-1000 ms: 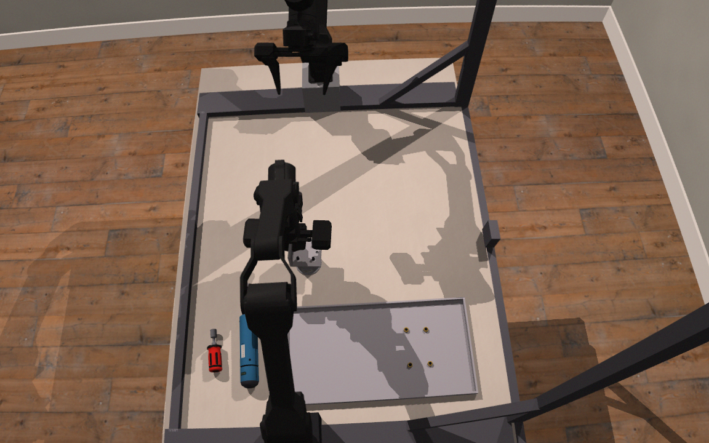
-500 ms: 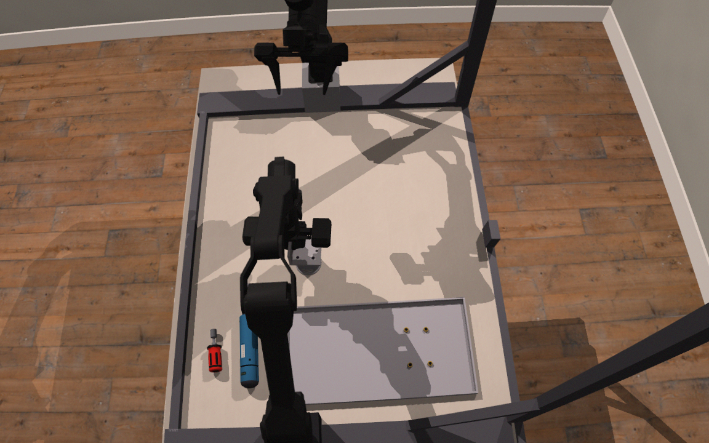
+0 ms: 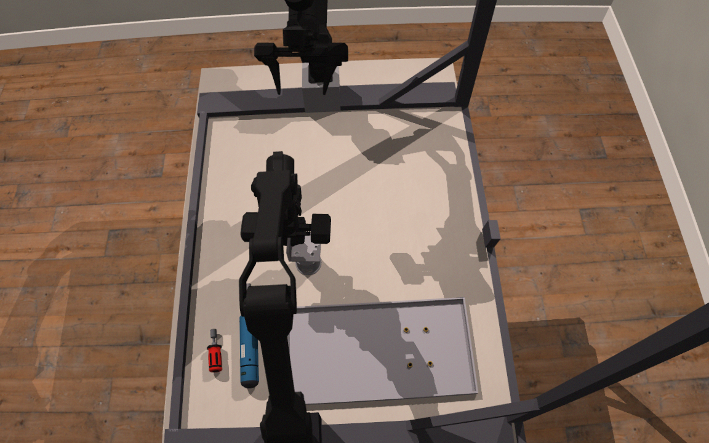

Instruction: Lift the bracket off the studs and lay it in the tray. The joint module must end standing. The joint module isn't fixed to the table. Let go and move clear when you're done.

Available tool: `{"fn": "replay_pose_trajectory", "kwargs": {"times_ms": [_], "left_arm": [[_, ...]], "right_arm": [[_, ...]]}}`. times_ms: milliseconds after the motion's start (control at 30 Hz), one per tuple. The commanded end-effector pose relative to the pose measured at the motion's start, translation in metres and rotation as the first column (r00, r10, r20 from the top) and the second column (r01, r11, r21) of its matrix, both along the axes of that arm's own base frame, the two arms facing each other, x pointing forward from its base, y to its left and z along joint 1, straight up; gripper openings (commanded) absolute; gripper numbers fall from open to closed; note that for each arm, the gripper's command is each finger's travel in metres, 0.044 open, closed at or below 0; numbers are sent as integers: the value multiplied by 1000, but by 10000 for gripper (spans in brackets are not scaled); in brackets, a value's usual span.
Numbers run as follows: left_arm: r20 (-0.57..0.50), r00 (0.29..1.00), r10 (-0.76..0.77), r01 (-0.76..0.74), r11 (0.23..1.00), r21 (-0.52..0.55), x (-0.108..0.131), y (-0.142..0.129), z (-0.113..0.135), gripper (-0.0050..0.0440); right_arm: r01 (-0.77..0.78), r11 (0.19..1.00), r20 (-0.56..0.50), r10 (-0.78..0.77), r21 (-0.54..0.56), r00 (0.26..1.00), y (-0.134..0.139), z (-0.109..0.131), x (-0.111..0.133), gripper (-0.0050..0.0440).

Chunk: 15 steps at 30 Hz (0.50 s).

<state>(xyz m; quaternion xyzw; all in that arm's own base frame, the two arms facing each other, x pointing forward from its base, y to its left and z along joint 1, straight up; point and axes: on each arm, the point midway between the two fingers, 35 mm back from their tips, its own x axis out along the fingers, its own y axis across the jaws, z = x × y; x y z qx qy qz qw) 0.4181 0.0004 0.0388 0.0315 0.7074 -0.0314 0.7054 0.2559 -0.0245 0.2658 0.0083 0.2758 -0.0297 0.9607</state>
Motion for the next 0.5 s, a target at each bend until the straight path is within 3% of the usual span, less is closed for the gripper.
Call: {"fn": "replay_pose_trajectory", "kwargs": {"times_ms": [0, 300, 467], "left_arm": [[42, 999, 0, 0, 1000, 0, 0, 0, 17, -50], [35, 999, 0, 0, 1000, 0, 2, 0, 13, -50], [61, 998, 0, 0, 1000, 0, 5, 0, 25, -50]], "right_arm": [[1, 1000, 15, -1, -1, 1000, 0, 5, 0, 440], [1, 1000, 15, -1, -1, 1000, 0, 5, 0, 440], [1, 1000, 15, -1, -1, 1000, 0, 5, 0, 440]]}}
